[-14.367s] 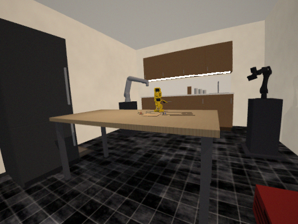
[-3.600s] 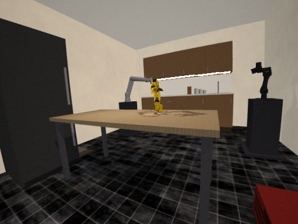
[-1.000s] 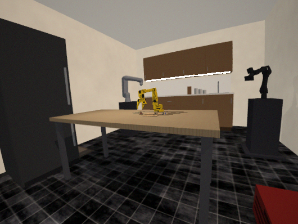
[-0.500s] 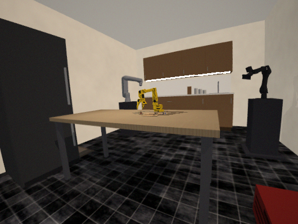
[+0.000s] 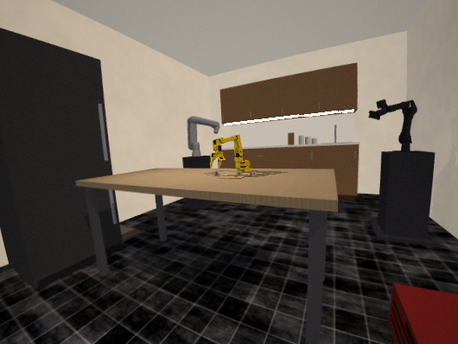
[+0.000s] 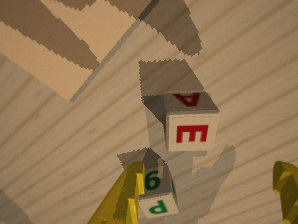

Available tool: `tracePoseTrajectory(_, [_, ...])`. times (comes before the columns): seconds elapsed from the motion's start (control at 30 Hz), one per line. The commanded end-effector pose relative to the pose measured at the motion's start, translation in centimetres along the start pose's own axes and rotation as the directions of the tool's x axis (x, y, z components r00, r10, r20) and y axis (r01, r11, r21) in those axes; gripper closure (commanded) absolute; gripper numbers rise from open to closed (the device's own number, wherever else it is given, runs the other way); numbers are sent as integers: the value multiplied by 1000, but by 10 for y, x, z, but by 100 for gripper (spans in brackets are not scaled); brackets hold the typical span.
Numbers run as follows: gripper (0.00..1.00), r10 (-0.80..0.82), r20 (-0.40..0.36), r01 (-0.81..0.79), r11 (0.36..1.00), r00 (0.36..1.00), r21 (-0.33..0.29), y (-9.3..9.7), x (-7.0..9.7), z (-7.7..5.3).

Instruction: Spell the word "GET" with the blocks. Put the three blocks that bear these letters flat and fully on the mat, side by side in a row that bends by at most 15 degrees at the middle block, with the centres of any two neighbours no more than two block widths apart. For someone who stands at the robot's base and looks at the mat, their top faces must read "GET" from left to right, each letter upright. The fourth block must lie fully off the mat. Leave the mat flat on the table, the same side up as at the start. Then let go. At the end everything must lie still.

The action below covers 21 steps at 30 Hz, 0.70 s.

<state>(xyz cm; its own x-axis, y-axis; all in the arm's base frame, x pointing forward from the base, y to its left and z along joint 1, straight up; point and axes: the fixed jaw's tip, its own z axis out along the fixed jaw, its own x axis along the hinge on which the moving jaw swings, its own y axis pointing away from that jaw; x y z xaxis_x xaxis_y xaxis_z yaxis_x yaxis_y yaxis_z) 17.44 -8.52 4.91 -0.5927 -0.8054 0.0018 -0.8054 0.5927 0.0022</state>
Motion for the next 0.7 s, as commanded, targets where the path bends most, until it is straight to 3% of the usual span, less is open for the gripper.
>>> tracePoseTrajectory(0.0, [68, -1, 12, 0, 998, 1000, 59, -7, -1, -5])
tracePoseTrajectory(0.67, [68, -1, 12, 0, 998, 1000, 59, -8, -1, 20])
